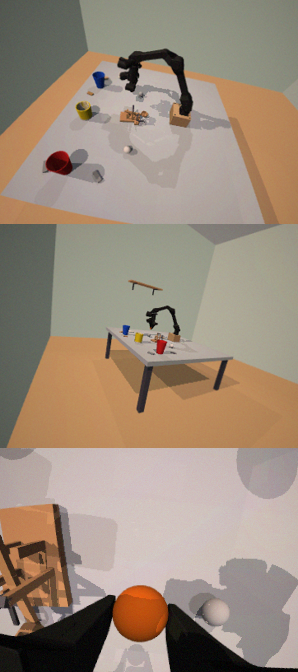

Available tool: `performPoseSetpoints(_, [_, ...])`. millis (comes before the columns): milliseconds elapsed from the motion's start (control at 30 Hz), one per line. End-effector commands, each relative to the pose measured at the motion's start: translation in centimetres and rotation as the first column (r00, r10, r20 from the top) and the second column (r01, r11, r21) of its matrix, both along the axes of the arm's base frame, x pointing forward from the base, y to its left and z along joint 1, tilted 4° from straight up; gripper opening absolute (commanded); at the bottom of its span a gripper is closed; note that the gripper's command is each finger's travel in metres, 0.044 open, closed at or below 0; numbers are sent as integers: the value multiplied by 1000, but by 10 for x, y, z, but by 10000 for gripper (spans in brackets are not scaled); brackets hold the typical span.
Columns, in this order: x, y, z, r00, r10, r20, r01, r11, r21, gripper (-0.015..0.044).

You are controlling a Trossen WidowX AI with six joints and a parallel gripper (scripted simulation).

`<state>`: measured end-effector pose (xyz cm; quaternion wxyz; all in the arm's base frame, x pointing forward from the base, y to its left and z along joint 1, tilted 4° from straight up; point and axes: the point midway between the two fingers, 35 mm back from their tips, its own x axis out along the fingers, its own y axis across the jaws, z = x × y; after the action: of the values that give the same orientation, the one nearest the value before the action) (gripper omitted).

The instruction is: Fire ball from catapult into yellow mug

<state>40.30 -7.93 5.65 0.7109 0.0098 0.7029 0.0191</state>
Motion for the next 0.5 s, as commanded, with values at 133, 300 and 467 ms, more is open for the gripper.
performPoseSetpoints(133, [-17, 27, -3, 997, 37, -69, -36, 999, 10, 0])
performPoseSetpoints(300, [-40, 63, -12, 986, 81, -146, -79, 997, 19, 0])
performPoseSetpoints(467, [-67, 94, -20, 967, 124, -224, -123, 992, 22, 0])
